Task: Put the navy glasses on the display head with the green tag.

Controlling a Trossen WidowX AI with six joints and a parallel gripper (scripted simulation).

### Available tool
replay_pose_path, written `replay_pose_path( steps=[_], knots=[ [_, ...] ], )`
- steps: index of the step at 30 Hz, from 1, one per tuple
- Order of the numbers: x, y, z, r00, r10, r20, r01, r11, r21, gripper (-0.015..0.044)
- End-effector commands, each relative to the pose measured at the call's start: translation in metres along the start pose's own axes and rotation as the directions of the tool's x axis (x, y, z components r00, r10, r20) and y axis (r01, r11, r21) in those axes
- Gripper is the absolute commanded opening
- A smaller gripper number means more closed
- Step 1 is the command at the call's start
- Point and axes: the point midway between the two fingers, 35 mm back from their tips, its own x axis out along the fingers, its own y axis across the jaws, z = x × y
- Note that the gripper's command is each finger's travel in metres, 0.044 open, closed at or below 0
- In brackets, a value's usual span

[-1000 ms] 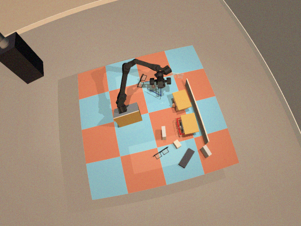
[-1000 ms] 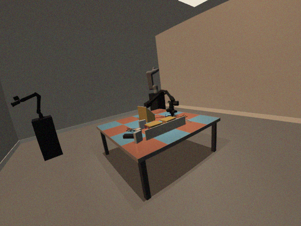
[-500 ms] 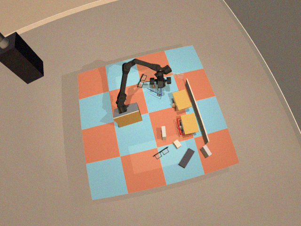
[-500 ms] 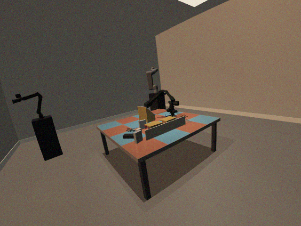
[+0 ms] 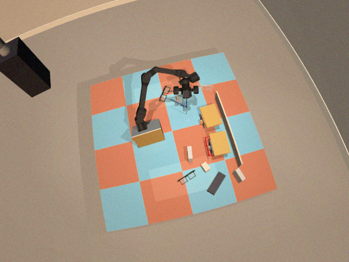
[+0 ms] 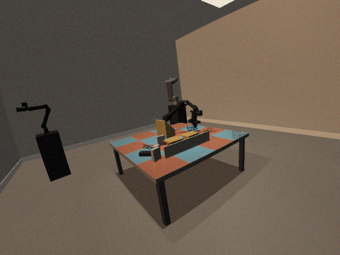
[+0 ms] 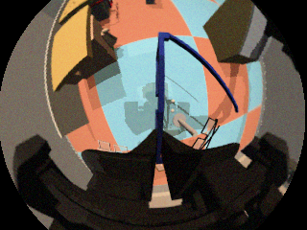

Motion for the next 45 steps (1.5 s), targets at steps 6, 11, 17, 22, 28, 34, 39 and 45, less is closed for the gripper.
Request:
replay_pose_path(
  steps=[6, 11, 17, 22, 28, 34, 39, 45],
  knots=[
    [-0.018, -0.002, -0.003, 1.0, -0.001, -0.007, 0.001, 1.0, -0.028, 0.0],
    [-0.018, -0.008, -0.002, 1.0, -0.002, -0.007, 0.0, 0.986, -0.165, 0.0],
    [-0.019, -0.016, 0.0, 1.0, -0.002, -0.006, -0.001, 0.93, -0.368, 0.0],
    [-0.02, -0.023, 0.002, 1.0, -0.002, -0.006, -0.002, 0.851, -0.526, 0.0],
    [-0.021, -0.031, 0.004, 1.0, -0.002, -0.006, -0.003, 0.722, -0.692, 0.0],
    [-0.021, -0.04, 0.006, 1.0, -0.003, -0.006, -0.004, 0.56, -0.828, 0.0],
    [-0.021, -0.047, 0.008, 1.0, -0.003, -0.006, -0.004, 0.407, -0.914, 0.0],
    [-0.022, -0.055, 0.011, 1.0, -0.003, -0.006, -0.005, 0.206, -0.979, 0.0]
  ],
)
